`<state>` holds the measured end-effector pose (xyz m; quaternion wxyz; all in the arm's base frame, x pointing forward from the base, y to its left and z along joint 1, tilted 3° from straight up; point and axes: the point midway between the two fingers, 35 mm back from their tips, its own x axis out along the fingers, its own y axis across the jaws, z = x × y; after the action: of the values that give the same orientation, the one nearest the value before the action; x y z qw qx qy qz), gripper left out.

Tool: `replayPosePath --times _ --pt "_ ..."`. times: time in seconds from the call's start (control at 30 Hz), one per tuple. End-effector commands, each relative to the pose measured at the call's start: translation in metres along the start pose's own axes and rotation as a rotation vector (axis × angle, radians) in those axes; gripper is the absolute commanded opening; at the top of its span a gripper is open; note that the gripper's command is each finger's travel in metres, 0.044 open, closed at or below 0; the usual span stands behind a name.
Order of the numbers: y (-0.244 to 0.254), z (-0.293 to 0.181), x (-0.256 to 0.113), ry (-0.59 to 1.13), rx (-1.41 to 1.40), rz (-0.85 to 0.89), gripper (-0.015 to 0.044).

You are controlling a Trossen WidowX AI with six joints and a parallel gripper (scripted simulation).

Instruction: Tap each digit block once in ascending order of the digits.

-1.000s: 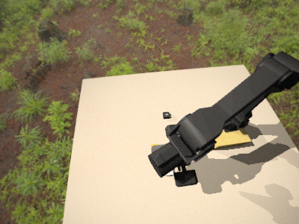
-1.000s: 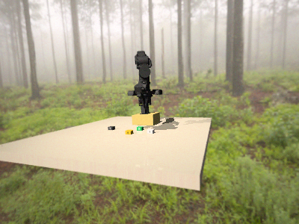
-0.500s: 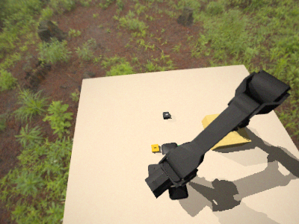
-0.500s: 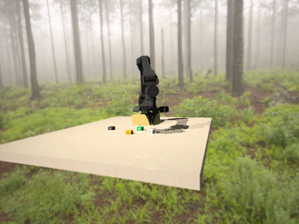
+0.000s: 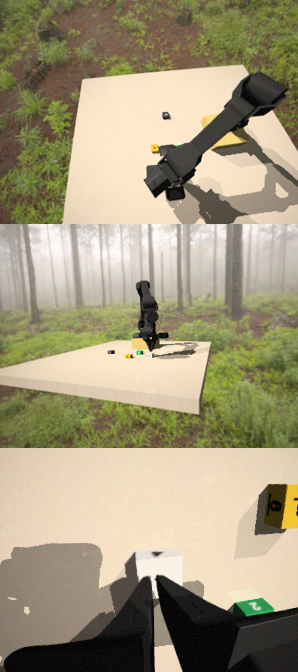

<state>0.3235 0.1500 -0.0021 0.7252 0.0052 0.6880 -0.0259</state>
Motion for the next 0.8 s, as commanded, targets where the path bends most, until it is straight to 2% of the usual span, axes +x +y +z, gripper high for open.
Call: replayPosePath --times 0.0,0.5,0.6,0.77 --pt "-0.002 -0.004 0.012 0.019 -0.004 -0.009 0.0020" --pt "-0.002 -0.005 0.017 0.019 -0.004 -0.009 0.0020" --pt "-0.002 -0.004 -0.010 0.017 -0.004 -0.008 0.0020" --pt "-0.002 -0.003 -0.016 0.019 -0.004 -0.009 0.0020"
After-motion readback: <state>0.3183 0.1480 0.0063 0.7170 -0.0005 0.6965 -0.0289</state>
